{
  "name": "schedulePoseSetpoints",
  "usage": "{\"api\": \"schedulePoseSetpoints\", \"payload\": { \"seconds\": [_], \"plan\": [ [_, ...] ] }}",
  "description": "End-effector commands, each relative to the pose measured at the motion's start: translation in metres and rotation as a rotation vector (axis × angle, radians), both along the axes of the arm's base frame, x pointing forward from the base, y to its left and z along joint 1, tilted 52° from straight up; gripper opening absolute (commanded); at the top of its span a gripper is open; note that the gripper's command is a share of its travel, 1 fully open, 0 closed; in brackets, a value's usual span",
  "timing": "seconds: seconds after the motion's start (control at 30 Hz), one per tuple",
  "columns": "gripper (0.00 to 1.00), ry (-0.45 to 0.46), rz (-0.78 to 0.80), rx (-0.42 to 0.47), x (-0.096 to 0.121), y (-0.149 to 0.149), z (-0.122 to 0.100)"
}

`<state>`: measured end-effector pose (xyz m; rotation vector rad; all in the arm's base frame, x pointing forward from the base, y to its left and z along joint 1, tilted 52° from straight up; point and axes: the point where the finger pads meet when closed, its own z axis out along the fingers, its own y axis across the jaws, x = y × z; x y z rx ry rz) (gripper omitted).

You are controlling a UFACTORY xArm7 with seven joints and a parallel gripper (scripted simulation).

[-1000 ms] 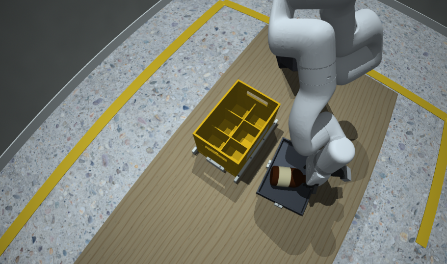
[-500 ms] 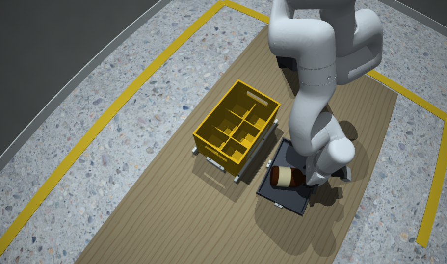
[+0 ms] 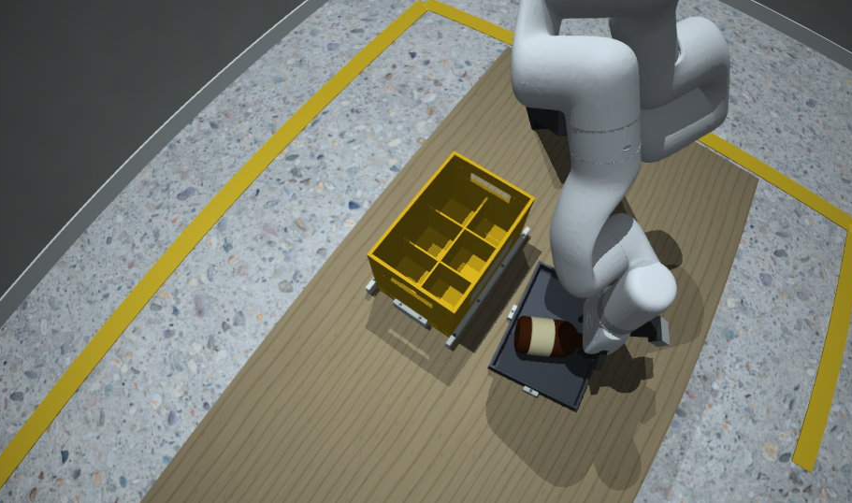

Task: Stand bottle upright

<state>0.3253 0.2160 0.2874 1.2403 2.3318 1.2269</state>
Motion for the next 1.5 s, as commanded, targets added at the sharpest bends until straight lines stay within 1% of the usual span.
{"api": "schedulePoseSetpoints", "payload": {
  "seconds": [0.0, 0.7, 1.47],
  "plan": [
    [0.65, -0.002, -0.001, 0.001, 0.000, 0.000, 0.001],
    [0.65, -0.002, -0.001, 0.001, 0.004, 0.003, -0.003],
    [0.65, -0.002, -0.001, 0.001, 0.017, 0.018, -0.018]
  ]
}}
